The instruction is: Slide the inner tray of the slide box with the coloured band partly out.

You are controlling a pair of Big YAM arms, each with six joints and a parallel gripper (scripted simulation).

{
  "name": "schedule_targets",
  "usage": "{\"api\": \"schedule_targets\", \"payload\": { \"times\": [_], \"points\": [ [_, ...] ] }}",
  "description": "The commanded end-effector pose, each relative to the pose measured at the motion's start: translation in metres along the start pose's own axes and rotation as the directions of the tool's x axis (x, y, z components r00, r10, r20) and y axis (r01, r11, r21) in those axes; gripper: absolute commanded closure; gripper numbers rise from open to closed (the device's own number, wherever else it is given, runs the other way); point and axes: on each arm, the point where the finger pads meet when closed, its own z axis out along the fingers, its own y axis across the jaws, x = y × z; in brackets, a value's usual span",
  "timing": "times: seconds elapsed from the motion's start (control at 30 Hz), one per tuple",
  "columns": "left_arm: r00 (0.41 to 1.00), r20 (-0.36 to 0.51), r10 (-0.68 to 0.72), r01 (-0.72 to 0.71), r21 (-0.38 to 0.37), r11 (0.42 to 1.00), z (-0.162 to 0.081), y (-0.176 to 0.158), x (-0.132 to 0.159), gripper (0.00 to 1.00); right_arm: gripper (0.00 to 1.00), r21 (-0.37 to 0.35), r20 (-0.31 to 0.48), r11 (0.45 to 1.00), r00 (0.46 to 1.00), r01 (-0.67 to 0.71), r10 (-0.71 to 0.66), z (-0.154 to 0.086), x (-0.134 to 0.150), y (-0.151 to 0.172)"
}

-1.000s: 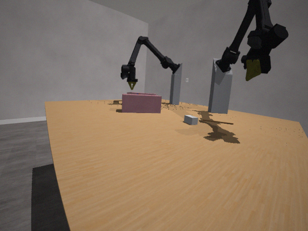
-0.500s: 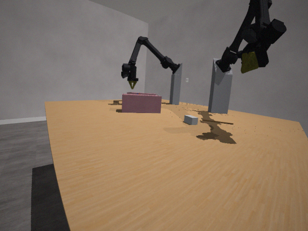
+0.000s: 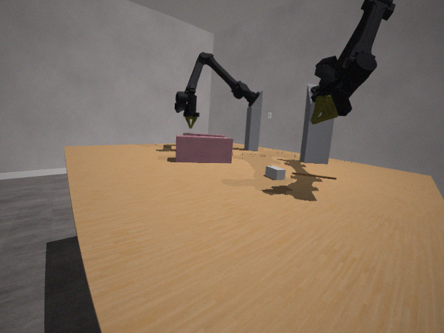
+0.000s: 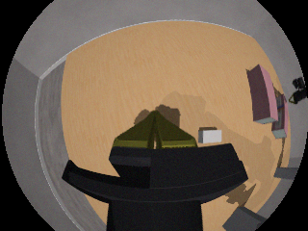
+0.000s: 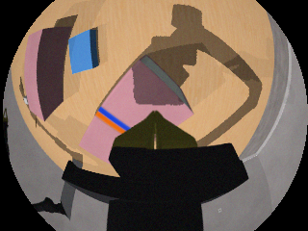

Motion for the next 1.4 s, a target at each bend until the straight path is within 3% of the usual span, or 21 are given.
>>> {"api": "schedule_targets", "payload": {
  "times": [0.0,0.17,0.6,0.73,0.83,1.17,1.37],
  "points": [
    [0.999,0.027,0.03,-0.03,0.02,0.999,0.028,-0.03,-0.004,1.0,1.0,-0.018,0.036,1.0,0.999,-0.002,0.002,-0.013,-0.016,0.007],
    [0.998,0.044,0.038,-0.039,0.022,0.999,0.047,-0.049,-0.009,1.0,1.0,-0.018,0.036,1.0,0.999,-0.002,0.002,-0.013,-0.016,0.007],
    [0.995,0.07,0.071,-0.079,0.13,0.988,0.102,-0.208,-0.003,1.0,1.0,-0.018,0.036,1.0,0.999,-0.002,0.002,-0.014,-0.016,0.007],
    [0.994,0.082,0.075,-0.085,0.122,0.989,0.108,-0.219,-0.009,1.0,1.0,-0.018,0.036,1.0,0.999,-0.002,0.002,-0.014,-0.016,0.007],
    [0.993,0.084,0.086,-0.099,0.165,0.981,0.109,-0.269,-0.004,1.0,1.0,-0.018,0.036,1.0,0.999,-0.002,0.002,-0.014,-0.016,0.007],
    [0.985,0.12,0.124,-0.148,0.223,0.963,0.107,-0.388,-0.007,1.0,1.0,-0.018,0.036,1.0,0.999,-0.002,0.002,-0.014,-0.016,0.007],
    [0.981,0.142,0.13,-0.158,0.208,0.965,0.104,-0.411,-0.015,1.0,1.0,-0.018,0.036,1.0,0.999,-0.002,0.002,-0.014,-0.016,0.007]
  ]
}}
